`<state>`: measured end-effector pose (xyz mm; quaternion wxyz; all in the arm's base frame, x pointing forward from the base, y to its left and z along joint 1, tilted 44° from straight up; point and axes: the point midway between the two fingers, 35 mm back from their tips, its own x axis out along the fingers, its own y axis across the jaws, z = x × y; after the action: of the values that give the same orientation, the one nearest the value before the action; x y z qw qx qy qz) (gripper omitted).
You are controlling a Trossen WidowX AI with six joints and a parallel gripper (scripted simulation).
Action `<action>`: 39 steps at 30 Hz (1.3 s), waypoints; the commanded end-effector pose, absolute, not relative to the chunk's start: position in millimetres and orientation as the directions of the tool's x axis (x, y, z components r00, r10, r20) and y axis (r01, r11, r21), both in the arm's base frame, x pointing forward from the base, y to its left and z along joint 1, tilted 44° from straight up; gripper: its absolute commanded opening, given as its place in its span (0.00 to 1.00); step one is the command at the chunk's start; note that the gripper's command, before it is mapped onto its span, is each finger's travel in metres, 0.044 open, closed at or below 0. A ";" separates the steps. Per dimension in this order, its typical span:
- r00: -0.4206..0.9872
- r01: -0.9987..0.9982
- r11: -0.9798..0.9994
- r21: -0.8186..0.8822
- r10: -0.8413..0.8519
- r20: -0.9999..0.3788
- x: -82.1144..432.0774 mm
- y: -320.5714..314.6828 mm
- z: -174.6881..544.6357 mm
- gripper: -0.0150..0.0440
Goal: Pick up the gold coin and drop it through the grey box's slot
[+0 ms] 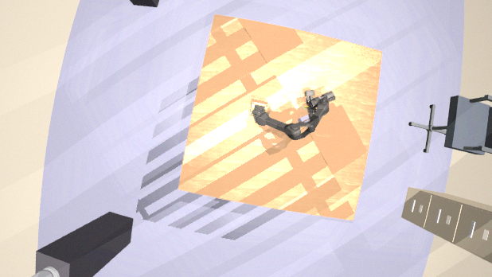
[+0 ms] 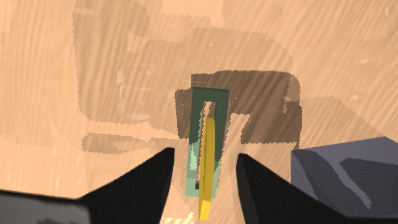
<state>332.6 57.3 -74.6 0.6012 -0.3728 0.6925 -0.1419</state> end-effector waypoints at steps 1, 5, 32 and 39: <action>0.003 -0.348 0.678 -0.647 -0.689 -0.724 332.2 52.5 -79.1 0.53; 0.003 -0.348 0.678 -0.647 -0.689 -0.724 332.2 51.7 -79.8 0.44; 0.004 -0.349 0.680 -0.645 -0.687 -0.727 335.0 72.5 -60.7 0.25; 0.004 -0.349 0.681 -0.644 -0.686 -0.728 335.5 85.0 -48.3 0.25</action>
<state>334.7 77.1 -55.1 0.5991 -0.3757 0.6928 -0.1411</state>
